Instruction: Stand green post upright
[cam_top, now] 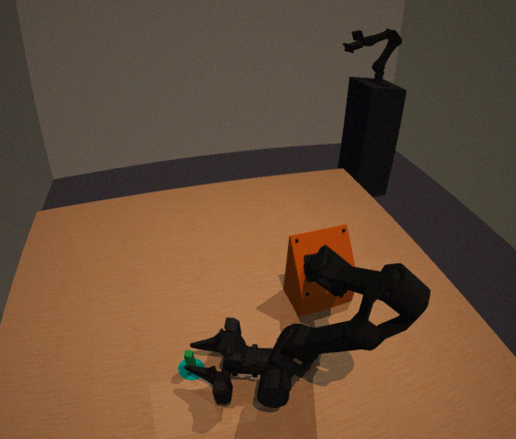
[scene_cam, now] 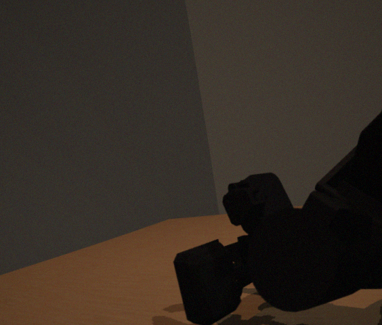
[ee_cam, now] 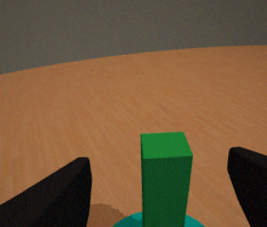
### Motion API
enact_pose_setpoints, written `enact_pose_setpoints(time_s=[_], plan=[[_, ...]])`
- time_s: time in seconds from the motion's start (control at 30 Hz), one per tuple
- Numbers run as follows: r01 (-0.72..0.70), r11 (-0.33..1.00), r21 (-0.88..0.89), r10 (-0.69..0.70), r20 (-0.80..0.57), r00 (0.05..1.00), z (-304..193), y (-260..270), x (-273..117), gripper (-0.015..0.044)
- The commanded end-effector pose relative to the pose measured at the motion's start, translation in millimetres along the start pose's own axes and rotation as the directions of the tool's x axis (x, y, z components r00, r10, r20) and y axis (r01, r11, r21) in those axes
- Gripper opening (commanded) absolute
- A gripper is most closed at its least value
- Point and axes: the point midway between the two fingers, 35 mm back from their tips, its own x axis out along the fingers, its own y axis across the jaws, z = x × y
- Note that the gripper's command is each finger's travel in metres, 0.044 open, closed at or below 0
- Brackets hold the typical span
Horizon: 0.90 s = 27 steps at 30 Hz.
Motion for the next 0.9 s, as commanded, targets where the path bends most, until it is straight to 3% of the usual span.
enact_pose_setpoints(time_s=[0.0,0.07,0.7,0.87], plan=[[0.000,1.000,0.006,0.000,0.006,1.000,1,0,0,0.0364],[0.000,1.000,0.006,0.000,0.006,1.000,1,0,0,0.0400],[-0.002,1.000,0.010,0.002,0.016,1.000,87,1,-10,0.0400],[0.033,0.997,-0.063,-0.036,-0.040,0.999,86,0,-1,0.0400]])
